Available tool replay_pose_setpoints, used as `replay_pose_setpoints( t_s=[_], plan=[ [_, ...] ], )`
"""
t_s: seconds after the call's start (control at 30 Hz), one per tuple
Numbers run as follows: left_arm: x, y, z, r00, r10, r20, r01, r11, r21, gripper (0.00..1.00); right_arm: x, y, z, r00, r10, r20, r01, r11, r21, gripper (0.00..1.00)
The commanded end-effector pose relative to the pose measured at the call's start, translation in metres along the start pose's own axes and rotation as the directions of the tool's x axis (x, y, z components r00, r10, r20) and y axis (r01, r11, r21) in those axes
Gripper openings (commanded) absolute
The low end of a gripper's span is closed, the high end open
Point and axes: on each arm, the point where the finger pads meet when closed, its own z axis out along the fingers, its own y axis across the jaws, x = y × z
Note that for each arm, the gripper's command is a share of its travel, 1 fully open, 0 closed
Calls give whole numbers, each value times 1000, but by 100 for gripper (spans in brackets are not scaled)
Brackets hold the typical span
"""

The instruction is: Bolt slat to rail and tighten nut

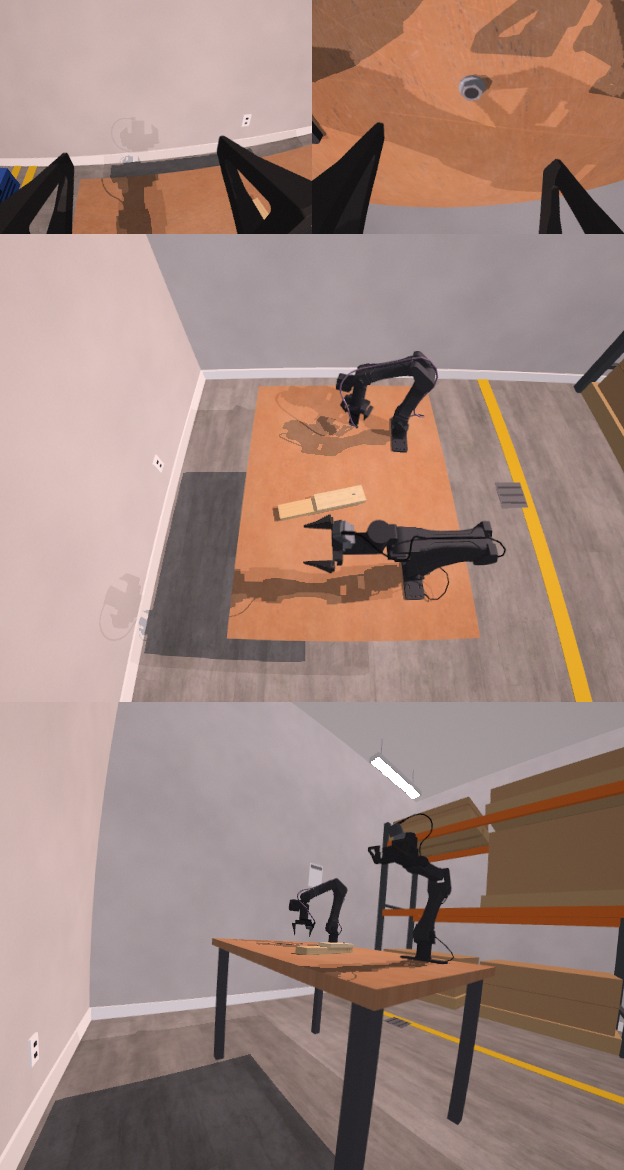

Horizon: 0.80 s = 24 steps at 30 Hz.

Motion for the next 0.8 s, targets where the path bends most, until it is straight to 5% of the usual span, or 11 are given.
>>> replay_pose_setpoints(
  t_s=[0.0, 0.77],
  plan=[
    [-9, 0, -3, 1000, 2, 26, -2, 1000, 6, 100, 1, 1, 0, 1000, 2, 1, -2, 1000, -6, 100],
    [-9, 0, -3, 1000, 2, 26, -2, 1000, 6, 100, 1, 0, 14, 1000, 3, 1, -3, 1000, -8, 100]
  ],
)
